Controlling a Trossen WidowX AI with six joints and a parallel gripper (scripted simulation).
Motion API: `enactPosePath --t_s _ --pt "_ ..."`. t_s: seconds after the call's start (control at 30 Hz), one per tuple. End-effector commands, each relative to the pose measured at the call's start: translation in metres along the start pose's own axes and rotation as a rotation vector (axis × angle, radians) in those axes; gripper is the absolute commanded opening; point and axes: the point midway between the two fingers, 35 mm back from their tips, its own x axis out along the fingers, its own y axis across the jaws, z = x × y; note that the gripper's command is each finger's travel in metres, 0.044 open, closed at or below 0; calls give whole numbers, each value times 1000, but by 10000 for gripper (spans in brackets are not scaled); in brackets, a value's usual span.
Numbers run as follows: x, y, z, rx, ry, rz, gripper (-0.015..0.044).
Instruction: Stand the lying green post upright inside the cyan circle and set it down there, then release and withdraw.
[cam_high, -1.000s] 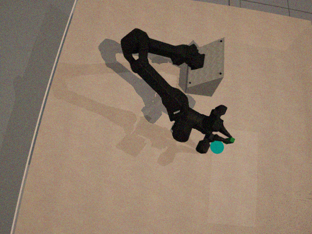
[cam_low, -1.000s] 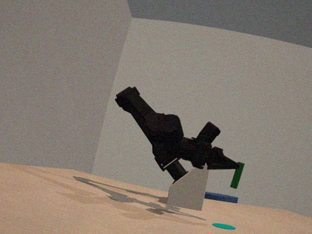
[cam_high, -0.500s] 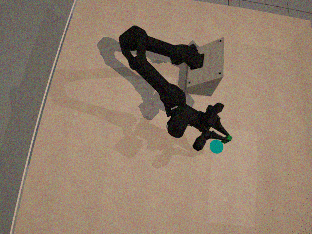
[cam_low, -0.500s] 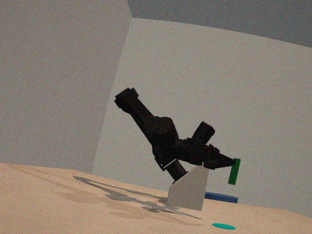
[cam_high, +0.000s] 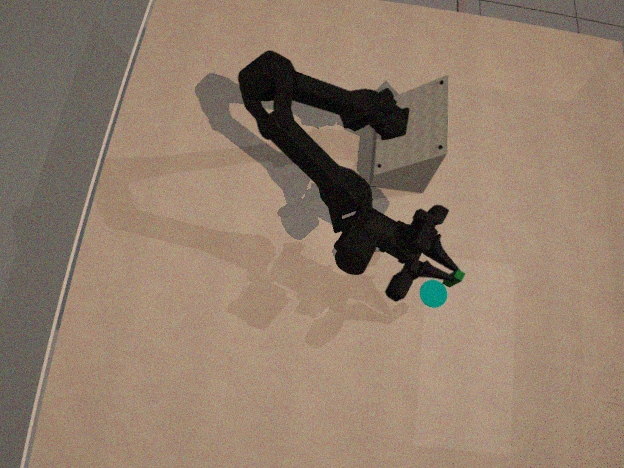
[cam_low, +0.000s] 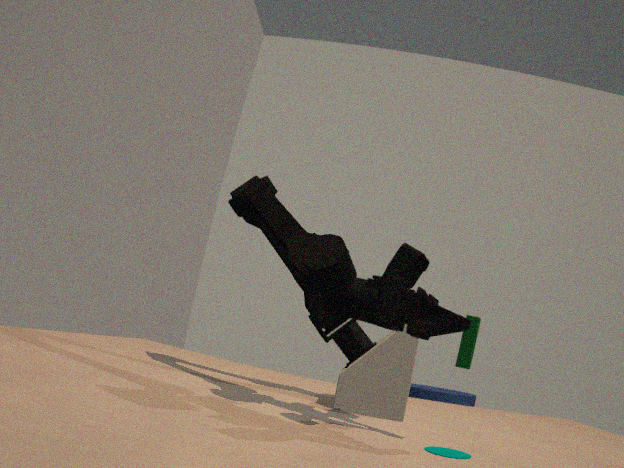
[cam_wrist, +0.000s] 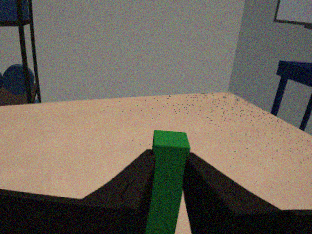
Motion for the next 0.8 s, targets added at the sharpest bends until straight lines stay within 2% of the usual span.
enactPosePath --t_s 0.0,0.77 --pt "0 0 -1 -5 -5 1 23" --pt "8 1 -88 -5 -2 3 23"
